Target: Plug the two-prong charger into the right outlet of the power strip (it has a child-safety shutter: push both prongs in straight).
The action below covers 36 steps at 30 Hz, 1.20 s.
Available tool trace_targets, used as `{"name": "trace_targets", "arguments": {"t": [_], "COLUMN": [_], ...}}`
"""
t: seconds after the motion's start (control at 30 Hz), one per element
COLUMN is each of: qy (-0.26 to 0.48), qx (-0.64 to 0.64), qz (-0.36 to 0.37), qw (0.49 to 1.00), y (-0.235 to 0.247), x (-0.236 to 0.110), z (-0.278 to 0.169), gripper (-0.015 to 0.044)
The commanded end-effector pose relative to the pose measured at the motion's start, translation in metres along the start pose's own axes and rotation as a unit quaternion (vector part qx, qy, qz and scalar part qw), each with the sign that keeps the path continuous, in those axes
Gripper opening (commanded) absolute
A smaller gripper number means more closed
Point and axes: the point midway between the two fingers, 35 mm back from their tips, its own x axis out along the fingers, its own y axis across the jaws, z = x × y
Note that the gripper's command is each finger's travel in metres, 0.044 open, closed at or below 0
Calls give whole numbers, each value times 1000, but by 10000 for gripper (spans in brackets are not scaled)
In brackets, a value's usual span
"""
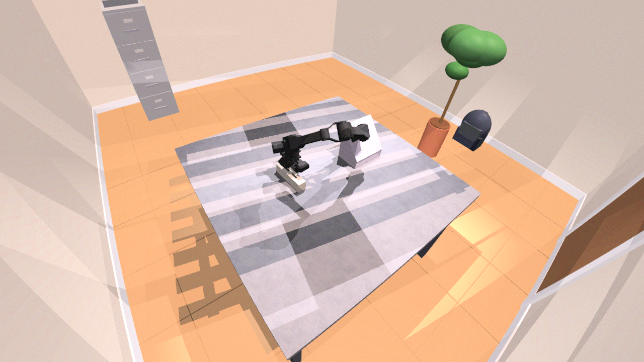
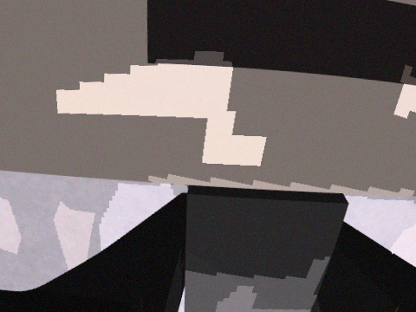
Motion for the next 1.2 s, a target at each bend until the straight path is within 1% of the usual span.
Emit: {"name": "trace_targets", "arguments": {"t": [0.0, 1.17], "qy": [-5, -5], "qx": [-2, -2], "qz": [0, 0], "qw": [1000, 1000], "y": [0, 0], "x": [-1, 0], "z": [6, 17], "gripper": [0, 0]}}
